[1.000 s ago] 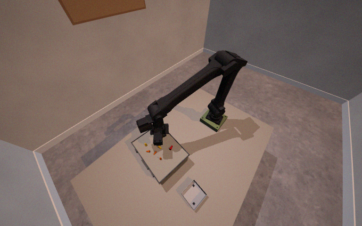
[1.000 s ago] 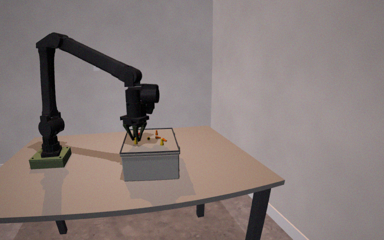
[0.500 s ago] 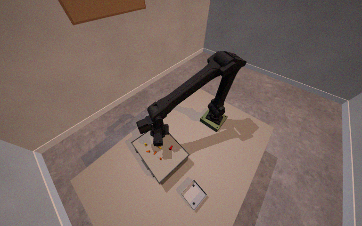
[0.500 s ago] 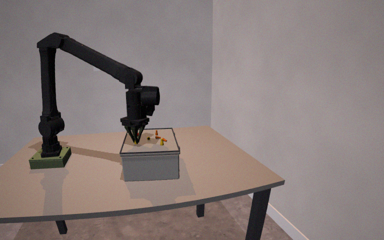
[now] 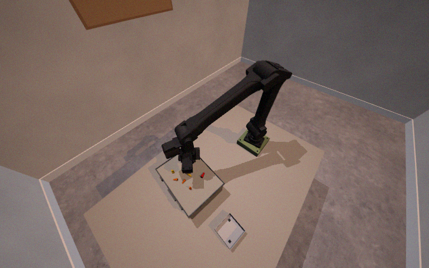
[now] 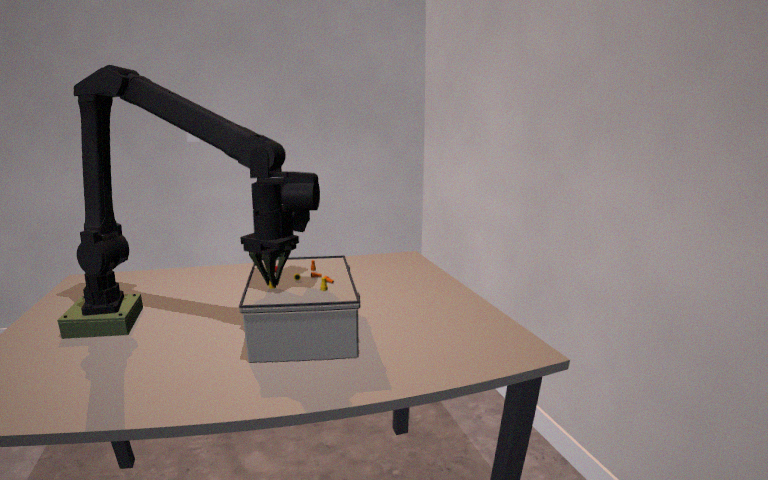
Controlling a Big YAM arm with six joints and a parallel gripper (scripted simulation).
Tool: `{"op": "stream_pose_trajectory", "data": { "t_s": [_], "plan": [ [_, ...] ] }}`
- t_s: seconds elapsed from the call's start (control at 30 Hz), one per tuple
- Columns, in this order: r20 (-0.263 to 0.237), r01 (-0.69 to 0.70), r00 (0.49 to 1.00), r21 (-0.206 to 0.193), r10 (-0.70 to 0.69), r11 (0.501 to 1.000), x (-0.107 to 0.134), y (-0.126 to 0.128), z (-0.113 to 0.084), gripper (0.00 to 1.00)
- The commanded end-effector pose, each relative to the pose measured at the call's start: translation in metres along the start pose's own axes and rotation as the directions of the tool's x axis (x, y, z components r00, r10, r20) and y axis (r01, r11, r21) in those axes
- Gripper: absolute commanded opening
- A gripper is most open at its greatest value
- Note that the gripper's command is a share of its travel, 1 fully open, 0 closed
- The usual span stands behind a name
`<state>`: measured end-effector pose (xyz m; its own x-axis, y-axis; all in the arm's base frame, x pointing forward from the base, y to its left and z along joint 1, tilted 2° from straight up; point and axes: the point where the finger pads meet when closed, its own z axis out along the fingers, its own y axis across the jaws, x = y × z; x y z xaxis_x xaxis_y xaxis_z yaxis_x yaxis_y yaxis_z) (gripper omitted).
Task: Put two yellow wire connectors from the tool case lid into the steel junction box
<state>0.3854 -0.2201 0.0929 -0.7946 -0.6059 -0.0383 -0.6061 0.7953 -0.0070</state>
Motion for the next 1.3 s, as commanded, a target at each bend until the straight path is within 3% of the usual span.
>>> {"op": "stream_pose_trajectory", "data": {
  "t_s": [0.0,0.8,1.0,1.07,1.17,1.27],
  "plan": [
    [-0.004,-0.005,1.000,-0.012,0.005,1.000,-0.005,0.003,0.011,0.09],
    [-0.005,-0.006,1.000,-0.016,0.005,1.000,-0.004,0.004,0.009,0.09],
    [0.009,-0.006,1.000,0.017,0.006,1.000,-0.007,-0.004,-0.026,0.09],
    [0.009,-0.006,1.000,0.017,0.006,1.000,-0.007,-0.004,-0.026,0.09],
    [0.015,-0.008,1.000,0.031,0.008,0.999,-0.008,-0.008,-0.047,0.09],
    [0.018,-0.010,1.000,0.040,0.009,0.999,-0.008,-0.010,-0.052,0.09]
  ]
}}
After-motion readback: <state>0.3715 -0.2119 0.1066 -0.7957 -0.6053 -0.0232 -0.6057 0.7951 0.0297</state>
